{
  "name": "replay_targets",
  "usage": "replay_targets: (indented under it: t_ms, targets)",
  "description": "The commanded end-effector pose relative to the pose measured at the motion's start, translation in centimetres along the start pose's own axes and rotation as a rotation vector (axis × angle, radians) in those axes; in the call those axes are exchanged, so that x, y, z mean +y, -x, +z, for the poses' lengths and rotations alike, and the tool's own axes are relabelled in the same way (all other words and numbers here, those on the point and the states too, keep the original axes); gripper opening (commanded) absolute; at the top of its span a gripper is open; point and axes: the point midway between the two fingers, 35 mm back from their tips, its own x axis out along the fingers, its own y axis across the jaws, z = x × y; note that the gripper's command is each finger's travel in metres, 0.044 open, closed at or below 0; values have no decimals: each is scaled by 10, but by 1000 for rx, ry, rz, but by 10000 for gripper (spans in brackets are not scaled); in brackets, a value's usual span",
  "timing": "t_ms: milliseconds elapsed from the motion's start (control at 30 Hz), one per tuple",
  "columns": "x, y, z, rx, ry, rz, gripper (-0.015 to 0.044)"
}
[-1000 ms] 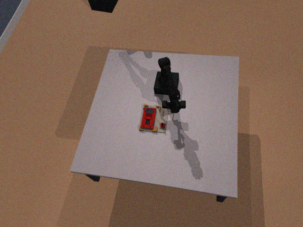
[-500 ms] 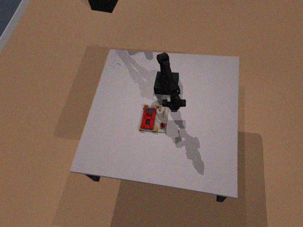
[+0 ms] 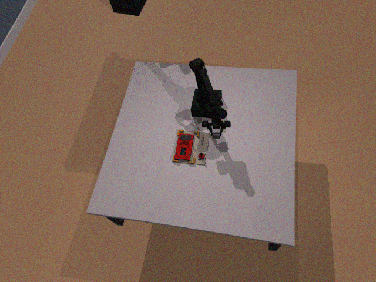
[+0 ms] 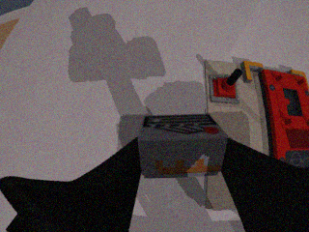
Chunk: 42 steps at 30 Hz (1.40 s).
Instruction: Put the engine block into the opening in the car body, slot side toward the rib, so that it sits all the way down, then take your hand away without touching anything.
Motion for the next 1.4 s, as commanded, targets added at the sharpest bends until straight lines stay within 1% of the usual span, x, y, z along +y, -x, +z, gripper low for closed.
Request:
replay_targets:
  t_ms: [0, 233, 500, 1367]
  targets:
    - [-1, 1, -2, -69, -14, 2, 0]
    - [-1, 1, -2, -74, -13, 2, 0]
    - [0, -7, -12, -204, -14, 1, 0]
    - [0, -40, -39, -207, -14, 1, 0]
